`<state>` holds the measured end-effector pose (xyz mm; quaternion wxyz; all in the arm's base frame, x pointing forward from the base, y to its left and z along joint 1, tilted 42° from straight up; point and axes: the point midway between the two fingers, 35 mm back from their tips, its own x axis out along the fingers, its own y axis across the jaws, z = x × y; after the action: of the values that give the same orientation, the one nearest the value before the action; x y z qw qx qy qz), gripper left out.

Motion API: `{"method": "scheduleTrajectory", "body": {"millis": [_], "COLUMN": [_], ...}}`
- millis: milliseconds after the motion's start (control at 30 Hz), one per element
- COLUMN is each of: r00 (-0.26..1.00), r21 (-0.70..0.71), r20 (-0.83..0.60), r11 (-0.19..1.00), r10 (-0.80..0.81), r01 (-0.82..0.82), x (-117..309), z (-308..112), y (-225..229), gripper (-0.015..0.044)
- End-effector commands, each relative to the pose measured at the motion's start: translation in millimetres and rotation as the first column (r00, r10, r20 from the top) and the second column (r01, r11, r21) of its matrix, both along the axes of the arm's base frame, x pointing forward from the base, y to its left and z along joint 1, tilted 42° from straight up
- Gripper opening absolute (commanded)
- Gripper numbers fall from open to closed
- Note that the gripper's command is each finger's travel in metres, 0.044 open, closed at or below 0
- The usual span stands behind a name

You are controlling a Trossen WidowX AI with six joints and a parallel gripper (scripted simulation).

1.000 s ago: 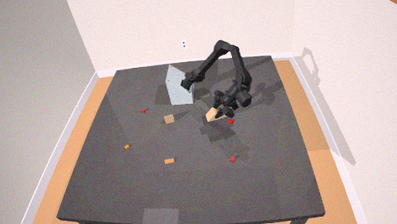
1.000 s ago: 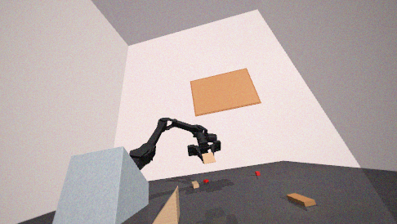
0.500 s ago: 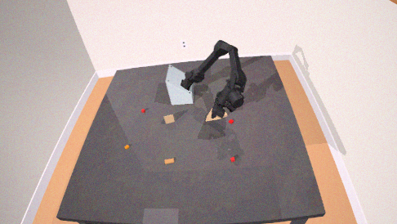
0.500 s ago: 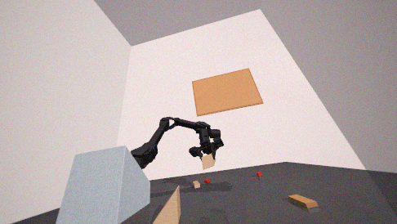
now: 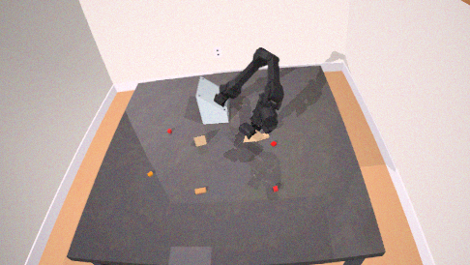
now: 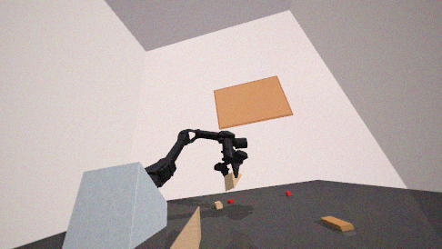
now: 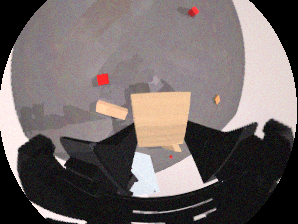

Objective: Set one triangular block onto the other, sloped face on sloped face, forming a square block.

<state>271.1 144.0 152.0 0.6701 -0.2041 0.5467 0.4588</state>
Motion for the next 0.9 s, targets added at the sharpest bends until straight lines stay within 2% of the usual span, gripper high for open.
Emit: {"method": "scheduleTrajectory", "body": {"millis": [0, 267, 567, 867], "r00": [0.994, 0.934, 0.800, 0.787], "r21": [0.036, 0.118, 0.161, 0.158], "r20": [-0.071, -0.228, -0.418, -0.427], "r11": [0.995, 0.944, 0.832, 0.821], "r10": [-0.086, -0.275, -0.430, -0.445], "r01": [0.089, 0.307, 0.531, 0.549], "x": [-1, 2, 7, 10], "z": [-3, -1, 5, 2], "y": [-2, -5, -11, -17], "gripper": [0.0000, 0.0000, 0.0000, 0.0000]}}
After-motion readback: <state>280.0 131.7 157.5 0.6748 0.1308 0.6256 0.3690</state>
